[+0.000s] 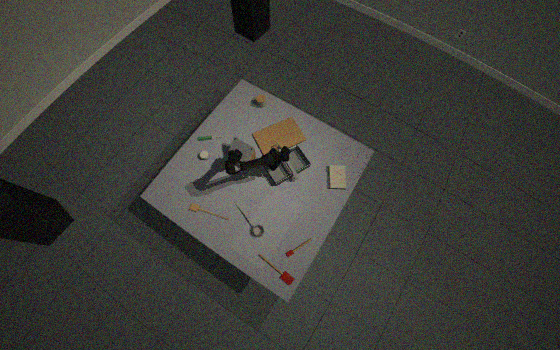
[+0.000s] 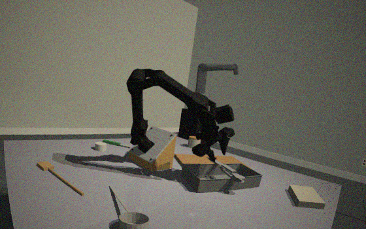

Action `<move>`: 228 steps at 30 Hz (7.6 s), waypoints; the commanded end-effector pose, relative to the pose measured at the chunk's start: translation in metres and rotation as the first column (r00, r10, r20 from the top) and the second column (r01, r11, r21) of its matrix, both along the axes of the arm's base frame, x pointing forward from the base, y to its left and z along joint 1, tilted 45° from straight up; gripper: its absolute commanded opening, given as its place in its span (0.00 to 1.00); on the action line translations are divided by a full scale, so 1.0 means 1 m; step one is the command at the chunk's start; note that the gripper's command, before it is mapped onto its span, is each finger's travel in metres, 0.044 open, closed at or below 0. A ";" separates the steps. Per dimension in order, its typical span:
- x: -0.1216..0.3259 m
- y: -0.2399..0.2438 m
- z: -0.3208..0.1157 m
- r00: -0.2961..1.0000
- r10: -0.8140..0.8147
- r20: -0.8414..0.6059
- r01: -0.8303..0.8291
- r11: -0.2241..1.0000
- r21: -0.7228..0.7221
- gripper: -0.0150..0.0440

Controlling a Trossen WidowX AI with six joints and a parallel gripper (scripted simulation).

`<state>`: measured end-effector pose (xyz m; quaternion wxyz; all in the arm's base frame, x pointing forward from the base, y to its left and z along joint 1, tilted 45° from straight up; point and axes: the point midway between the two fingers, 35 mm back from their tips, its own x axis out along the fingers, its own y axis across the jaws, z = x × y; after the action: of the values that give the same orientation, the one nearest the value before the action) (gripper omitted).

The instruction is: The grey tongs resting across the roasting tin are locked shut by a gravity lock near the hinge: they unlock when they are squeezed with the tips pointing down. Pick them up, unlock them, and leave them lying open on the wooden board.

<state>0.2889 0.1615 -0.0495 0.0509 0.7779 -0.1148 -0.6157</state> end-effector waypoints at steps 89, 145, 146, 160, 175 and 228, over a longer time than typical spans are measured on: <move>-0.008 -0.008 -0.093 0.999 0.002 -0.050 -0.001 1.000 0.006 0.34; -0.012 0.035 -0.034 0.953 -0.293 0.077 0.299 0.872 -0.388 0.00; -0.012 0.035 -0.034 0.951 -0.298 0.087 0.307 0.864 -0.399 0.00; -0.013 0.039 -0.033 0.940 -0.317 0.126 0.341 0.851 -0.400 0.00; -0.039 0.085 -0.042 0.776 -0.551 0.308 0.626 0.736 -0.260 0.00; -0.170 0.172 -0.097 -0.282 -0.845 0.455 0.882 -0.041 0.470 0.00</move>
<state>0.1287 0.3312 -0.1413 -0.4110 0.6125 -0.6566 -0.1574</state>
